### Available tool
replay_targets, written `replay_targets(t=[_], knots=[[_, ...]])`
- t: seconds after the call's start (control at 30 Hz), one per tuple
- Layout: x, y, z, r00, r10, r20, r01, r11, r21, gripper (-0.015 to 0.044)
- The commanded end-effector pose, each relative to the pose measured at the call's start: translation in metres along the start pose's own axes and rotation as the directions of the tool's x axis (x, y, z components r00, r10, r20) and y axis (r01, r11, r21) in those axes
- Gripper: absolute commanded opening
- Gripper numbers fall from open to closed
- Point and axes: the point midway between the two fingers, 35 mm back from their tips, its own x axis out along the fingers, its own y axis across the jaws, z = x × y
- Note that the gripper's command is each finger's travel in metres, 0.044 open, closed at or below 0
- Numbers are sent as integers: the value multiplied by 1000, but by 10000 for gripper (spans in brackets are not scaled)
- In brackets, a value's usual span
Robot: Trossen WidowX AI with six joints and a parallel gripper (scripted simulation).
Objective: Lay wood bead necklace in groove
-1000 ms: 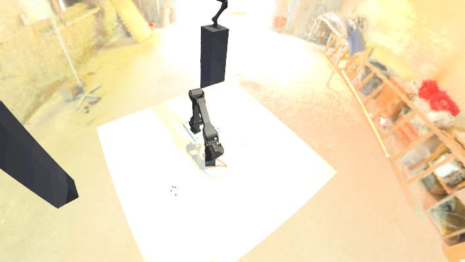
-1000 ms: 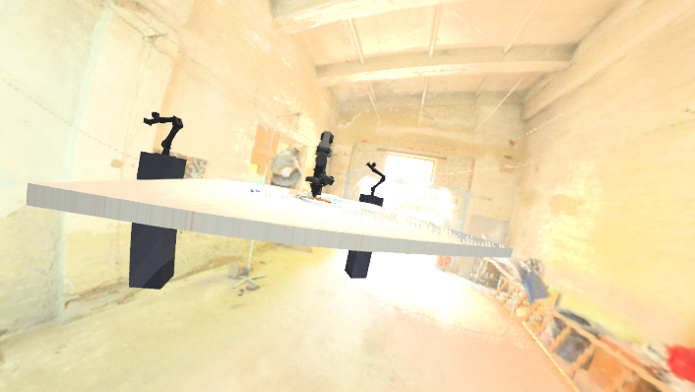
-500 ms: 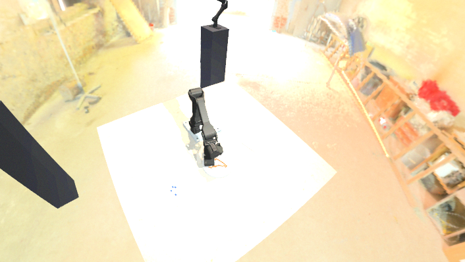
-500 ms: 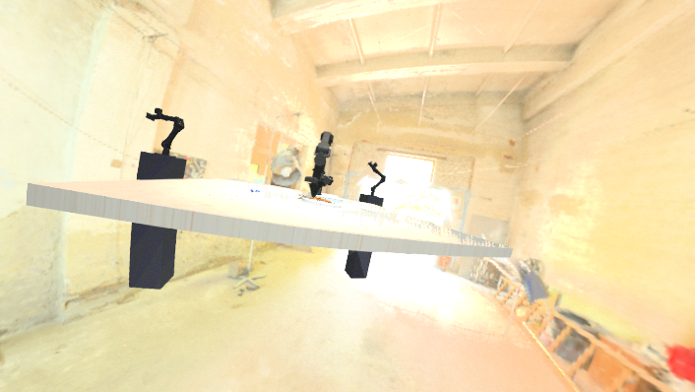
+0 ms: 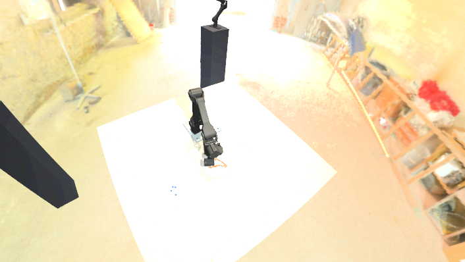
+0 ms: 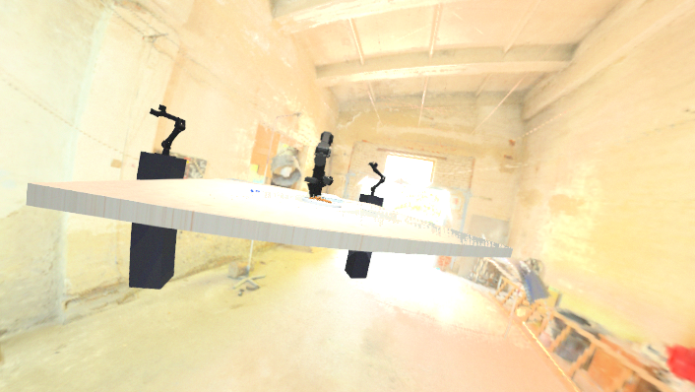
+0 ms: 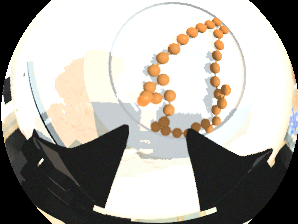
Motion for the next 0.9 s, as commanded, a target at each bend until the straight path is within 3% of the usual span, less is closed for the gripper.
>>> replay_targets(t=[0.0,0.1,0.87], knots=[[-2,0,0,1000,0,1,0,1000,-2,368],[-3,1,0,1000,2,0,-2,1000,-2,440],[-5,1,0,1000,4,2,-4,1000,-6,440]])
